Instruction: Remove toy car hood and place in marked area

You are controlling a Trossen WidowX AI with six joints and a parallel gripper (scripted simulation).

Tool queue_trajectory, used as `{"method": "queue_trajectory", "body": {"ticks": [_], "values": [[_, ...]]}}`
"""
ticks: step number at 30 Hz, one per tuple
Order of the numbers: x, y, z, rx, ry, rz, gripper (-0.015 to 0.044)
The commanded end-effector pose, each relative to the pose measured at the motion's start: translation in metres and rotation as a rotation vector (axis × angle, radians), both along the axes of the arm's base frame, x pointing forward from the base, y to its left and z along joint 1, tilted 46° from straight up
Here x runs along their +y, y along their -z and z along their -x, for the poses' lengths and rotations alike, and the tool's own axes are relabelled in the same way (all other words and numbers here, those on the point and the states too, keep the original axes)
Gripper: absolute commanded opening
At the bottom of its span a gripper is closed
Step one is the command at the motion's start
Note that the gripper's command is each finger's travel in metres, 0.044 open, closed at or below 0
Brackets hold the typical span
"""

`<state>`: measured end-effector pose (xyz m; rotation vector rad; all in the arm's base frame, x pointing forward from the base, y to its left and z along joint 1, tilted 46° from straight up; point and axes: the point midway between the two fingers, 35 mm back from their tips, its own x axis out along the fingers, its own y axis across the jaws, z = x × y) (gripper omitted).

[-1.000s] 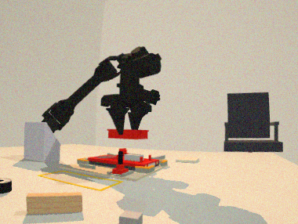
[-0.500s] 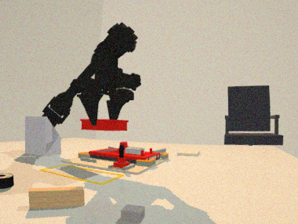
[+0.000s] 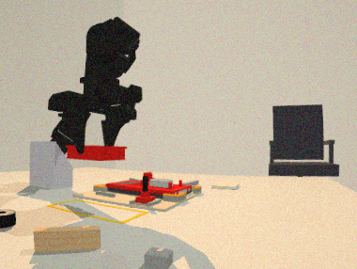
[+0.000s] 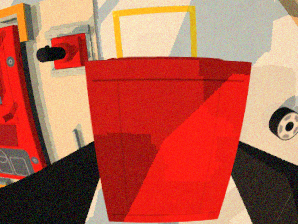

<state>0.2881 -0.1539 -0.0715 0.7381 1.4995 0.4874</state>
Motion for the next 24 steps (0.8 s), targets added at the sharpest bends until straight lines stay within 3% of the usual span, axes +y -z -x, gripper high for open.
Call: {"method": "queue_trajectory", "body": {"ticks": [1, 24], "values": [[0.0, 0.003, 0.0, -0.004, -0.007, 0.005, 0.0], [0.012, 0.016, -0.002, -0.004, -0.007, 0.006, 0.0]]}}
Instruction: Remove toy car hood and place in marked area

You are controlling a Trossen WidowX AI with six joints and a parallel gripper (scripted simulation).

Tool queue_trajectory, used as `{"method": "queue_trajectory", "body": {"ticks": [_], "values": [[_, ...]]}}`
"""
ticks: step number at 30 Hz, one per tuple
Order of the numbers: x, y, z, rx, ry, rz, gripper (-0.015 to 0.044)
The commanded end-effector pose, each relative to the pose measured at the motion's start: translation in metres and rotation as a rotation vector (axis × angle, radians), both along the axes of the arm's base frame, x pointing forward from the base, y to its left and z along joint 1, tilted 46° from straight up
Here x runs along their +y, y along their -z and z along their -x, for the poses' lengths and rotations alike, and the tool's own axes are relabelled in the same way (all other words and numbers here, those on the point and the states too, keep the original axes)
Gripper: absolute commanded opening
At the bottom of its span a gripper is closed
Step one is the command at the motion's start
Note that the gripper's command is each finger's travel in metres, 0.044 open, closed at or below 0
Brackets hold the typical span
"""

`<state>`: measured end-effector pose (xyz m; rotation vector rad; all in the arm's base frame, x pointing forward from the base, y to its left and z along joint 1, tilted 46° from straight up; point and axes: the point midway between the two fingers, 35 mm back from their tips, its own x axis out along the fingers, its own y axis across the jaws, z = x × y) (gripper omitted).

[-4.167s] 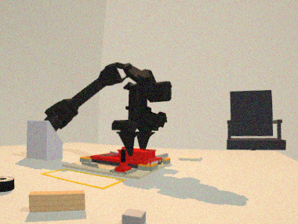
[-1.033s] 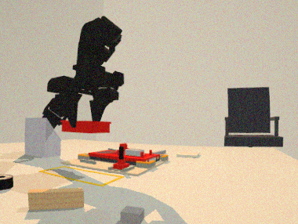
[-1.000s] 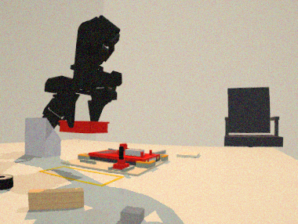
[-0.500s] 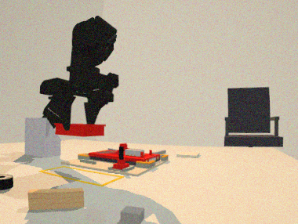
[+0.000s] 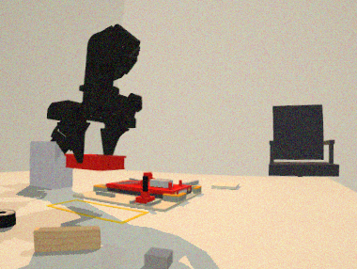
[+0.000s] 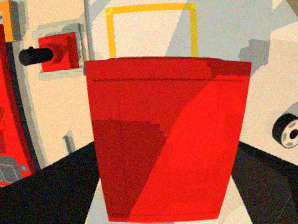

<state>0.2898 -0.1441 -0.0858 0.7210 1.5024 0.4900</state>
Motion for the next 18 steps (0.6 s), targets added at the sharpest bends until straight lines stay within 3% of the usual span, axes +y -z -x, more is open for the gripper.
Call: {"method": "queue_trajectory", "body": {"ticks": [1, 18], "values": [[0.0029, 0.0024, -0.0005, 0.0, 0.005, -0.004, 0.0], [0.0122, 0.0121, -0.0014, 0.0, 0.005, -0.004, 0.0]]}}
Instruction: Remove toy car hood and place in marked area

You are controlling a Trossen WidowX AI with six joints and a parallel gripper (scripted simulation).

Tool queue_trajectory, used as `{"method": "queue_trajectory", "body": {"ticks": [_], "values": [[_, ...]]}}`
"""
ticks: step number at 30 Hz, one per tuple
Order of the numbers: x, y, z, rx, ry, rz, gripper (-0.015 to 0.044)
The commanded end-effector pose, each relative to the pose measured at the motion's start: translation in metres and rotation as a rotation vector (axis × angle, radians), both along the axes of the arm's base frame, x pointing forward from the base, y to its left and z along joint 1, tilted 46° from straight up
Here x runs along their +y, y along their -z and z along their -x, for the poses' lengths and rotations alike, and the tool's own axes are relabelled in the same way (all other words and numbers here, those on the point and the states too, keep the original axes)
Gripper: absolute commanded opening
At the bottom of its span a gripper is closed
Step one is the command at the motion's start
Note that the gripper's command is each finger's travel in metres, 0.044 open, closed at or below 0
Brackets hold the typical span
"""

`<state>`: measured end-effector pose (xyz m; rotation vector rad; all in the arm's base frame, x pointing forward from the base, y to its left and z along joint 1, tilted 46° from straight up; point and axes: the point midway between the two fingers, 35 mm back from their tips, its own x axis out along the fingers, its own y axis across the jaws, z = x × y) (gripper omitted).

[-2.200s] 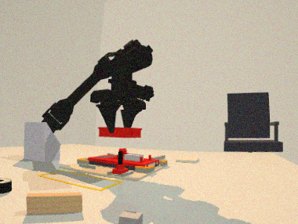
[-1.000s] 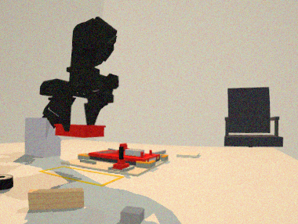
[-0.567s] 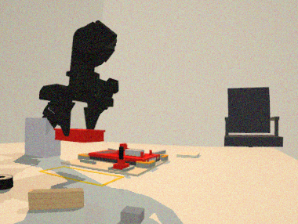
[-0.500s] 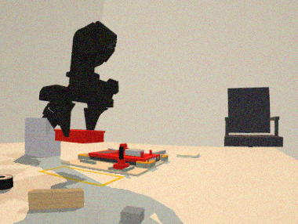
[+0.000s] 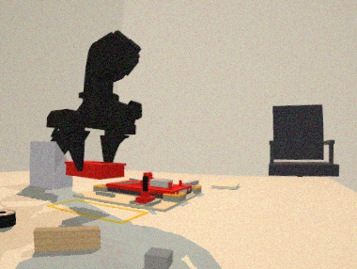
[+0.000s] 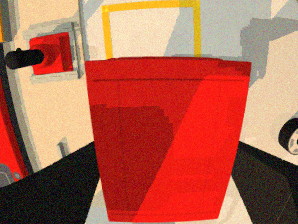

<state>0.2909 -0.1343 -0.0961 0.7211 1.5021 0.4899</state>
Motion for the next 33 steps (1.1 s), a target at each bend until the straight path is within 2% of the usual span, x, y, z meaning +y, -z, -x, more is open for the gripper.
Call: {"method": "queue_trajectory", "body": {"ticks": [1, 33], "values": [[0.003, 0.002, 0.0, 0.0, 0.004, -0.004, 0.0], [0.021, 0.02, -0.001, -0.001, 0.004, -0.005, 0.0]]}}
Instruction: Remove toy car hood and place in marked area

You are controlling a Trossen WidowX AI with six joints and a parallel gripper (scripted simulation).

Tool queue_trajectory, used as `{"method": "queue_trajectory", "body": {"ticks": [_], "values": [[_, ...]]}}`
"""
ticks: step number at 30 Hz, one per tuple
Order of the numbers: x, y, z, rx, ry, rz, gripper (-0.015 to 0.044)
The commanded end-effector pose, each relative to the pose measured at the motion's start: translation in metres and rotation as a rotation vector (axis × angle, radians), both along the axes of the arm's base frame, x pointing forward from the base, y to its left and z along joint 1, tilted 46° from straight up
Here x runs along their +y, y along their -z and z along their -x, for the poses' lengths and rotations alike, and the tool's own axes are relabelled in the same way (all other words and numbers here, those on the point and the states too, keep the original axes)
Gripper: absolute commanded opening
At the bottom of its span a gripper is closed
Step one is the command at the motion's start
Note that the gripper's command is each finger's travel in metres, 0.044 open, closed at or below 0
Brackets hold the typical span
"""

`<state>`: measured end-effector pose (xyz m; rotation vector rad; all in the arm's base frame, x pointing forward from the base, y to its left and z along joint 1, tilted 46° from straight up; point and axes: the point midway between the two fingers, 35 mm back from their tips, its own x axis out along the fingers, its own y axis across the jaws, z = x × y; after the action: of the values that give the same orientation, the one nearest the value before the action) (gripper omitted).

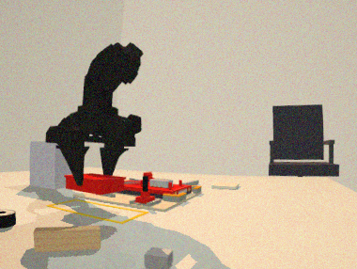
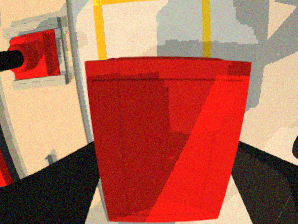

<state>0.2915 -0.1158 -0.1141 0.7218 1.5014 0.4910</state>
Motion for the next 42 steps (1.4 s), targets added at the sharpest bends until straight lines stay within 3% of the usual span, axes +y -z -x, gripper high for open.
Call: {"method": "queue_trajectory", "body": {"ticks": [1, 42], "values": [[0.003, 0.002, 0.0, 0.0, 0.004, -0.004, 0.0], [0.021, 0.018, 0.0, 0.0, 0.004, -0.006, 0.0]]}}
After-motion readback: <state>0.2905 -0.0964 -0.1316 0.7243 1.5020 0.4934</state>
